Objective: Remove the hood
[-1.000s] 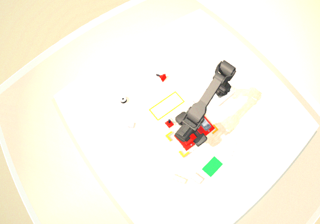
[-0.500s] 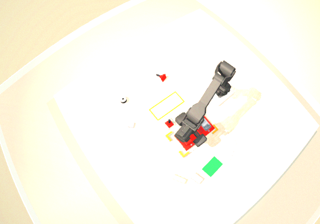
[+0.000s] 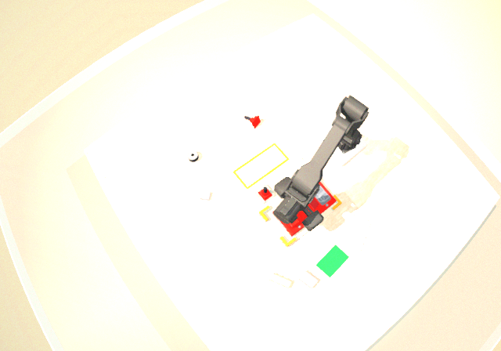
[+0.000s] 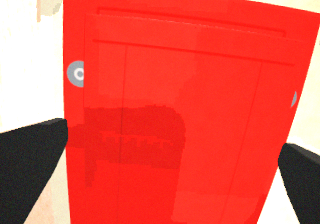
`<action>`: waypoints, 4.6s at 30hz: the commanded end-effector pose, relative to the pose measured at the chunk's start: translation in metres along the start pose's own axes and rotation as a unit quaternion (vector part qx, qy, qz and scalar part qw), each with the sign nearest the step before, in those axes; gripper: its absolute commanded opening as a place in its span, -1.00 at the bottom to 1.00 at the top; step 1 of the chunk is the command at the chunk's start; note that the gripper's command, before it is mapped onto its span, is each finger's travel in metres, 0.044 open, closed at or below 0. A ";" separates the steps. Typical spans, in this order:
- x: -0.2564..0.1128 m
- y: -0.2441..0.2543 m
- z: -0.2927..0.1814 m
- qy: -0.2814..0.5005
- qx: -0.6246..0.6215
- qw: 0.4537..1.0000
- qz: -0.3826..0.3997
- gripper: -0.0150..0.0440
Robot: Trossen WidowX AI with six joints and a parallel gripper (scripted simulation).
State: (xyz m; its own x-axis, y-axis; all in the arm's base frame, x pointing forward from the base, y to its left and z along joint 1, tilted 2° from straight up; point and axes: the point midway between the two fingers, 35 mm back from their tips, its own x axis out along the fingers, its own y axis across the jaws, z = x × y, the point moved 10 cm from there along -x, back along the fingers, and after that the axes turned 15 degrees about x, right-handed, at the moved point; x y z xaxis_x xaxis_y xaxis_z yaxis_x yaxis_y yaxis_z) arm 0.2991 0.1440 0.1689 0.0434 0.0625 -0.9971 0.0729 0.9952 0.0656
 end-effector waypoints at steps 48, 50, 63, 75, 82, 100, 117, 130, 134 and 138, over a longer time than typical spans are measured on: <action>-0.015 0.000 0.000 0.001 0.000 1.000 -0.001 -0.49; -0.016 0.000 0.000 0.001 0.000 1.000 -0.001 -0.49; -0.024 0.000 0.000 0.001 0.000 1.000 -0.001 -0.49; -0.052 0.001 0.001 0.001 0.000 1.000 -0.001 -0.49; -0.061 0.000 0.001 0.007 0.003 1.000 -0.005 -0.49; -0.063 -0.065 0.026 0.006 0.022 1.000 -0.005 -0.49; -0.068 -0.142 0.042 0.002 0.011 1.000 -0.009 -0.49; -0.073 -0.203 0.040 0.000 0.002 1.000 -0.011 -0.49; -0.074 -0.218 0.038 -0.001 0.000 1.000 -0.012 -0.49; -0.073 -0.219 0.038 -0.001 0.000 1.000 -0.012 -0.49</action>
State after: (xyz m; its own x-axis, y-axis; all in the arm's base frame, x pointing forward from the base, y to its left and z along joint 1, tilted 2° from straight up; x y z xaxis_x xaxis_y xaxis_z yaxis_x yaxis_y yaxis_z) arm 0.3171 -0.0818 0.2302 0.0459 0.0354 -0.9983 0.0854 0.9956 0.0393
